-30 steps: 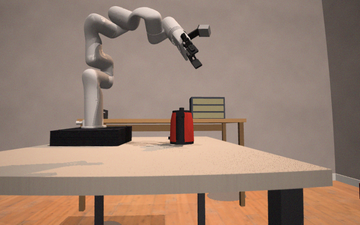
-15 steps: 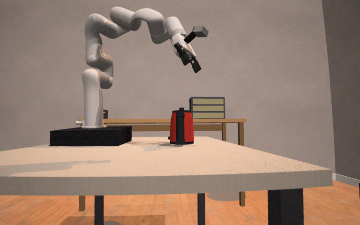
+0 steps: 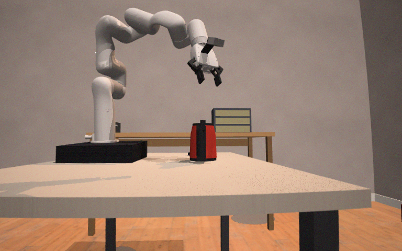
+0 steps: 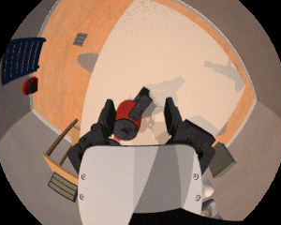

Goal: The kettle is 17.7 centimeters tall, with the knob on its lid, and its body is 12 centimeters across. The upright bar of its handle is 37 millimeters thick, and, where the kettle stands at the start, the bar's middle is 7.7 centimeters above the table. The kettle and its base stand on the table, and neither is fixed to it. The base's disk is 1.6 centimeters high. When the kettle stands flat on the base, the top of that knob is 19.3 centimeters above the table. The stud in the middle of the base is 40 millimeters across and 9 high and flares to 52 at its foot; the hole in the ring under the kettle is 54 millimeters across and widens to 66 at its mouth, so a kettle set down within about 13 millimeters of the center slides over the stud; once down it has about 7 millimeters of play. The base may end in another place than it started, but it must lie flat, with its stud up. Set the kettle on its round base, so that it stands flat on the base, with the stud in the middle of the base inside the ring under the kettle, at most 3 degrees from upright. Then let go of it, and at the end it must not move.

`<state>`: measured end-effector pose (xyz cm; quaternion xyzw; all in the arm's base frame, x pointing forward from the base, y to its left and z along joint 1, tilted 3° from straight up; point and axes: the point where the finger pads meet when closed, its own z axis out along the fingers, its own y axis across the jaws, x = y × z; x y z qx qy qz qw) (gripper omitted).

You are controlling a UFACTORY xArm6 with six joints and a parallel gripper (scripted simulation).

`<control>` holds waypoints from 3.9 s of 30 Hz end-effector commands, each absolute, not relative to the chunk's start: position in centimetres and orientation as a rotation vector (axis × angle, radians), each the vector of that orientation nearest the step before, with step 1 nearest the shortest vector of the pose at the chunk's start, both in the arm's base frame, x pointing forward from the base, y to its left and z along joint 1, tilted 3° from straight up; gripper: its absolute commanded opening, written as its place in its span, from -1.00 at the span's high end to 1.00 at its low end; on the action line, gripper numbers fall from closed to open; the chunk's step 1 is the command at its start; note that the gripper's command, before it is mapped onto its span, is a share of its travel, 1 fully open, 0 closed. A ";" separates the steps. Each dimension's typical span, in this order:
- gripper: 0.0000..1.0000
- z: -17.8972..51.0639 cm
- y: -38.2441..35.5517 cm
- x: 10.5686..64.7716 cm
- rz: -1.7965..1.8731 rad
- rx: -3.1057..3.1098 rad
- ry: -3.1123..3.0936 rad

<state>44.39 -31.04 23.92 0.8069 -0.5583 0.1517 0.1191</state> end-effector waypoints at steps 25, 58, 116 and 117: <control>-0.63 21.7 -23.1 43.4 0.102 1.925 -2.396; -0.63 21.5 -21.8 43.3 0.044 1.851 -2.473; -0.63 13.0 -22.3 43.1 0.044 1.851 -2.473; -0.63 12.5 -22.3 43.1 0.044 1.851 -2.473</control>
